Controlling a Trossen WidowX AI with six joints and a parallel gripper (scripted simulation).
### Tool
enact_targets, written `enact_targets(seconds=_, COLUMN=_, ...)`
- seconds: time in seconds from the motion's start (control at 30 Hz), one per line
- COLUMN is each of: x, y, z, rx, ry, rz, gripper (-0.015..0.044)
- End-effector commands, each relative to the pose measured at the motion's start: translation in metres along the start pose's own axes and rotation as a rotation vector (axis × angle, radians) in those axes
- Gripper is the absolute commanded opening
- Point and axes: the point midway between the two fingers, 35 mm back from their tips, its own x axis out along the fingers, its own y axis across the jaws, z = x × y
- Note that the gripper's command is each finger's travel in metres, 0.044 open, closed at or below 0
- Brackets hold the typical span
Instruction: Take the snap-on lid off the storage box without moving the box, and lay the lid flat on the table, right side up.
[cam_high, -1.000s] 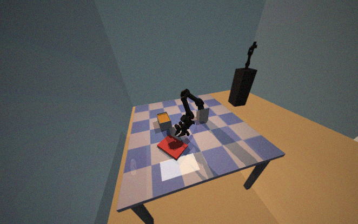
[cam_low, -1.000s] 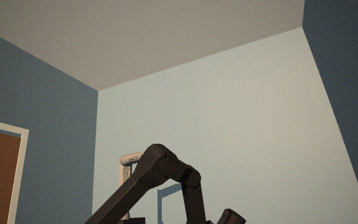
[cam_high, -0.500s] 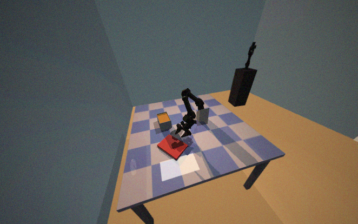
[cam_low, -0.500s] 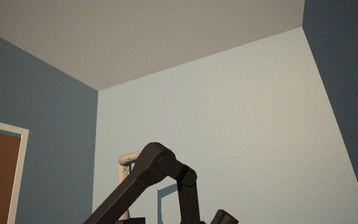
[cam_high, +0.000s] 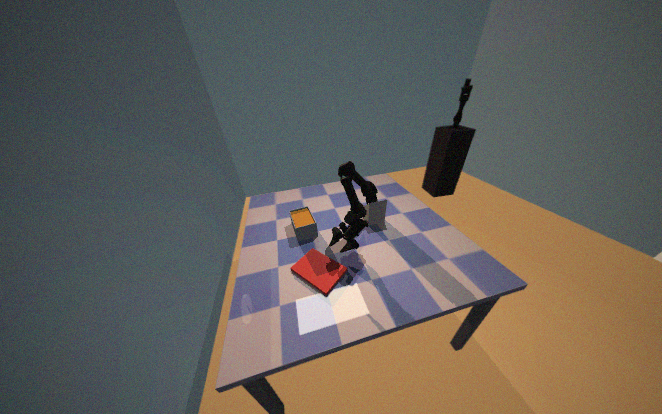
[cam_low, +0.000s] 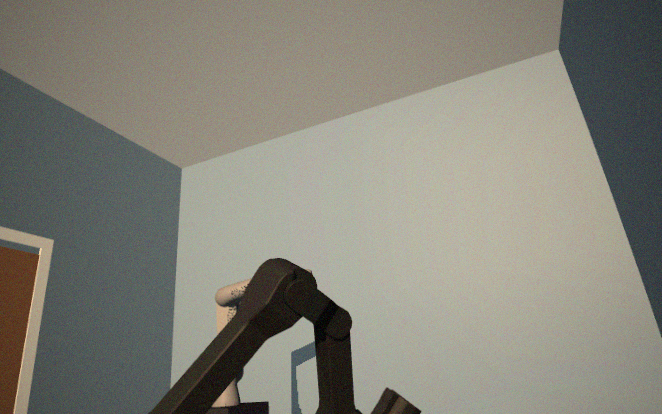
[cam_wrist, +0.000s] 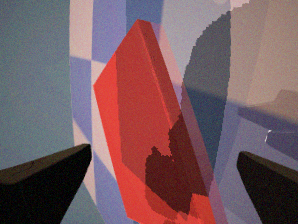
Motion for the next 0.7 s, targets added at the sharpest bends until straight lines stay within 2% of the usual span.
enact_targets(seconds=0.0, x=-0.008, y=-0.005, z=0.002, rx=0.004, ry=-0.004, rz=0.001, gripper=0.044)
enact_targets(seconds=0.2, x=-0.016, y=-0.013, z=0.001, rx=0.004, ry=-0.004, rz=0.0, gripper=0.044)
enact_targets(seconds=0.67, x=-0.035, y=0.004, z=-0.001, rx=0.005, ry=-0.002, rz=0.0, gripper=0.044)
